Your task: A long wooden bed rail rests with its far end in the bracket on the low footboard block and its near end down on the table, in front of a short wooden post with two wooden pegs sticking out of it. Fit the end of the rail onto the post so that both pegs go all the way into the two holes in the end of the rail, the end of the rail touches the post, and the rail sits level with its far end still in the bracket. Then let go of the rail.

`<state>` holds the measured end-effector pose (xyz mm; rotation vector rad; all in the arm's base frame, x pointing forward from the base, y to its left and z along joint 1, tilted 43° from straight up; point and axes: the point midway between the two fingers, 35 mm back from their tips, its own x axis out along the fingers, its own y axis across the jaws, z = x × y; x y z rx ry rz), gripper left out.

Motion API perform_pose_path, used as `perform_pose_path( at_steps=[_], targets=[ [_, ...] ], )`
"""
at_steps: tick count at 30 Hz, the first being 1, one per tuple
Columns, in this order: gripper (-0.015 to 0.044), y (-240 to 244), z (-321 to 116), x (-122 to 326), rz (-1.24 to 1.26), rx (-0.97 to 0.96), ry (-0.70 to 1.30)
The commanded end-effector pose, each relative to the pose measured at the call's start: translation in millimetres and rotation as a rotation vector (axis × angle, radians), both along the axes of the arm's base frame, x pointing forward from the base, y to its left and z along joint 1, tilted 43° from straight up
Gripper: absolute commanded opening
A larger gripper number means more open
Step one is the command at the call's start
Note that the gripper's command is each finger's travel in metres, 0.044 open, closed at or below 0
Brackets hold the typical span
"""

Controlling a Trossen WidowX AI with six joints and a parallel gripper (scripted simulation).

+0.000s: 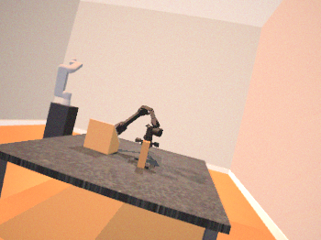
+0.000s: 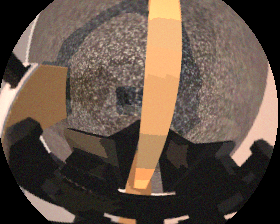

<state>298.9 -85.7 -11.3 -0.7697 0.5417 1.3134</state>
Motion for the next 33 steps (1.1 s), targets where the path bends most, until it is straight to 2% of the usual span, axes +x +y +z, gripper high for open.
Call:
perform_pose_path(
  at_steps=[1, 33],
  targets=[
    [0.0, -3.1, -0.1, 0.2, -0.007, -0.005, -0.005],
    [0.0, -0.3, 5.4, -0.4, -0.007, -0.004, -0.005]
  ],
)
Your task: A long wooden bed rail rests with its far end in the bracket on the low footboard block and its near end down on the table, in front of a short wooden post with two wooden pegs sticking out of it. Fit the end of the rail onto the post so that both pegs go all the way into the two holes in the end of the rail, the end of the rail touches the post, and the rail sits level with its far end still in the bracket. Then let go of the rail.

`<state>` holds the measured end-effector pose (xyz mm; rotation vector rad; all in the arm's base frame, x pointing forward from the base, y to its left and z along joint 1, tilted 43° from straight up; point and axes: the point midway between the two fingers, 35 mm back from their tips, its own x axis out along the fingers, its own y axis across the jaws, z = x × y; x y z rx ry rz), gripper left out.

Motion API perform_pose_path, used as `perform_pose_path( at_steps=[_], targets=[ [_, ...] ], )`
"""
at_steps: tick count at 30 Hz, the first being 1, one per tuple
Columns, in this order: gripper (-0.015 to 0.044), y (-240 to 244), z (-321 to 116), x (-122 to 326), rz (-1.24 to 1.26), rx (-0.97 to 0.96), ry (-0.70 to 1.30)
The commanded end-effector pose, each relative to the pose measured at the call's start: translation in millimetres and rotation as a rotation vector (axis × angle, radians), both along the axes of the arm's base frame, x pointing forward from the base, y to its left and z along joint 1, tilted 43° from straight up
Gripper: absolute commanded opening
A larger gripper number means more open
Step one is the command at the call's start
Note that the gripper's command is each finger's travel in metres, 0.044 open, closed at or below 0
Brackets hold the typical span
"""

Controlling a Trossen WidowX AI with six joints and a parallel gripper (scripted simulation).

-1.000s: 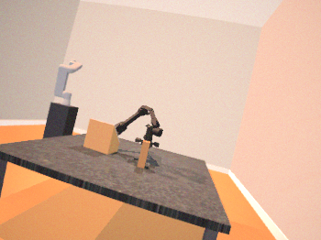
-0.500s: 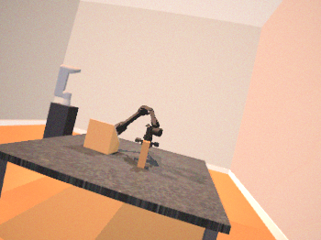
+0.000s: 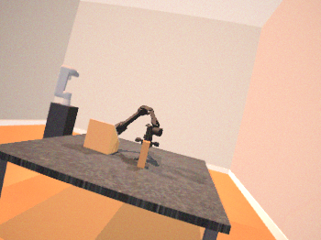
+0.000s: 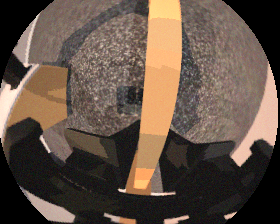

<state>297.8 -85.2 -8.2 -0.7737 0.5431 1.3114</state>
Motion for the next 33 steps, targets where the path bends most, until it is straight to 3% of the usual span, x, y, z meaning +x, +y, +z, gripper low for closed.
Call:
perform_pose_path(
  at_steps=[1, 33],
  targets=[
    [0.0, -0.7, 2.2, 0.8, -0.006, -0.001, -0.003],
    [0.0, 1.1, 1.0, 1.5, -0.006, -0.001, -0.003]
  ],
)
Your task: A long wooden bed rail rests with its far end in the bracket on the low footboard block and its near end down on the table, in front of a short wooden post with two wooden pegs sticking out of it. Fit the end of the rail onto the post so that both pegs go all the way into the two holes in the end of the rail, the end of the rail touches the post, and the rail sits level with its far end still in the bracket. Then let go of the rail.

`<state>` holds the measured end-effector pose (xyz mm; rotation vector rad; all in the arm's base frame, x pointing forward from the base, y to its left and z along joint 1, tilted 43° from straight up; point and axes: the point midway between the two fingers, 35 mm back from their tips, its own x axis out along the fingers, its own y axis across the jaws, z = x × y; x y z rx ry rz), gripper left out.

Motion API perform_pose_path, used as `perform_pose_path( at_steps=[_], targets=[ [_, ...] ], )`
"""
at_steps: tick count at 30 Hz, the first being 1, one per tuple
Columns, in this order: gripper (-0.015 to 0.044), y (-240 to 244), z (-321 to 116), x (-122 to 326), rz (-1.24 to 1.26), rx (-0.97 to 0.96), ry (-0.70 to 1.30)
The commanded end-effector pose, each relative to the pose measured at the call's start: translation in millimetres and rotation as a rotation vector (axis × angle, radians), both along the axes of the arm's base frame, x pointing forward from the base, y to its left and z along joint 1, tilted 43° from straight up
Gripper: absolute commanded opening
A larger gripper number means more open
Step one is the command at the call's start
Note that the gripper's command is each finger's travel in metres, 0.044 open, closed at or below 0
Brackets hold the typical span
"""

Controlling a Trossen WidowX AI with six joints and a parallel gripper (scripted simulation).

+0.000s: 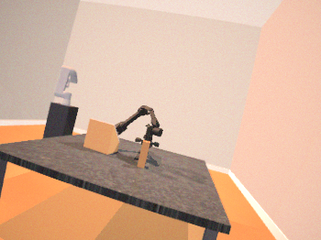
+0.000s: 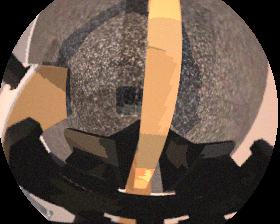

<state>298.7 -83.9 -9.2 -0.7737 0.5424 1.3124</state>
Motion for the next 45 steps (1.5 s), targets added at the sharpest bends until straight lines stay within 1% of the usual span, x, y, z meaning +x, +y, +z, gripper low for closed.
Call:
perform_pose_path(
  at_steps=[1, 45],
  targets=[
    [0.0, 0.0, 2.2, 0.6, -0.007, -0.001, -0.003],
    [0.0, 0.4, 4.3, 0.2, -0.007, -0.001, -0.003]
  ],
)
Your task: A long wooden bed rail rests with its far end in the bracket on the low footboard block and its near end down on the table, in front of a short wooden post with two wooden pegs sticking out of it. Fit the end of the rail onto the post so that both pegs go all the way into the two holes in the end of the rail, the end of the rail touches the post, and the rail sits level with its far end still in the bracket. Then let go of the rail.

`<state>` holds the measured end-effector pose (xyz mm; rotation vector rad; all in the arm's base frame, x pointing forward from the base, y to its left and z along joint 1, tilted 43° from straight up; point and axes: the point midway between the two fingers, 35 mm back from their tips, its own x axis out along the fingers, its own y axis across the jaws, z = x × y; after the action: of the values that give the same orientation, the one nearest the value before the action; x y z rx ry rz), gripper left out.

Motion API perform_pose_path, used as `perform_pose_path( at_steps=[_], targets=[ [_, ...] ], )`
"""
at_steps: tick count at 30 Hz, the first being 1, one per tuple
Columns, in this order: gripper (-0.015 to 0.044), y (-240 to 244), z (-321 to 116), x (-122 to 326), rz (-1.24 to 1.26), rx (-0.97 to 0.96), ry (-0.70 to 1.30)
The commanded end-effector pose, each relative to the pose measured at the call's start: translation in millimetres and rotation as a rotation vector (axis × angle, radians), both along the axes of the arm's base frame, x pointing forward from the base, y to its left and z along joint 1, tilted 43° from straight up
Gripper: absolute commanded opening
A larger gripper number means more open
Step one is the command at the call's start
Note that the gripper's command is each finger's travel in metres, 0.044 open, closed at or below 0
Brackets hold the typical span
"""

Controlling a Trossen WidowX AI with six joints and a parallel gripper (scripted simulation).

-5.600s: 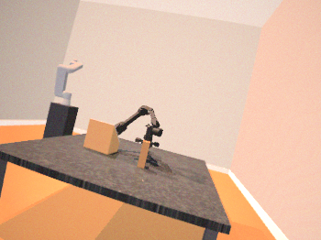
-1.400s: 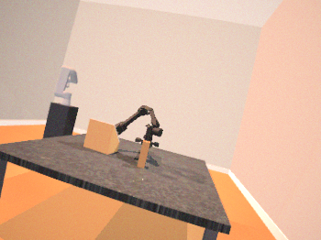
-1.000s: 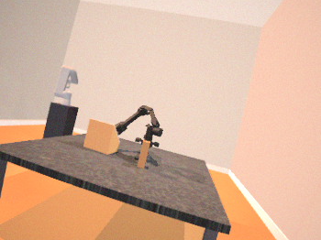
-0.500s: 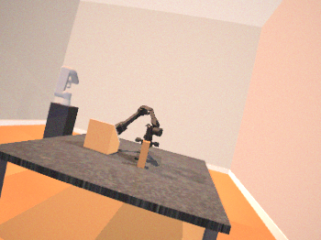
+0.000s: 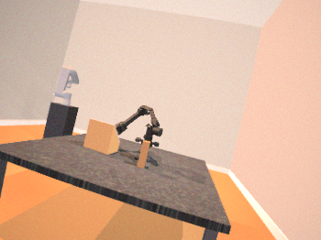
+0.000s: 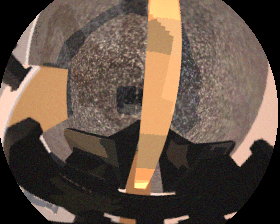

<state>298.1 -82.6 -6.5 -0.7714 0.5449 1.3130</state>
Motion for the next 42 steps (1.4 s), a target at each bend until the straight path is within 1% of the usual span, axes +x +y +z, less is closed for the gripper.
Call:
perform_pose_path(
  at_steps=[1, 42],
  targets=[
    [0.0, -0.5, 1.7, 0.8, -0.006, -0.001, -0.006],
    [0.0, -1.5, 2.8, 0.5, -0.006, -0.001, -0.006]
  ],
)
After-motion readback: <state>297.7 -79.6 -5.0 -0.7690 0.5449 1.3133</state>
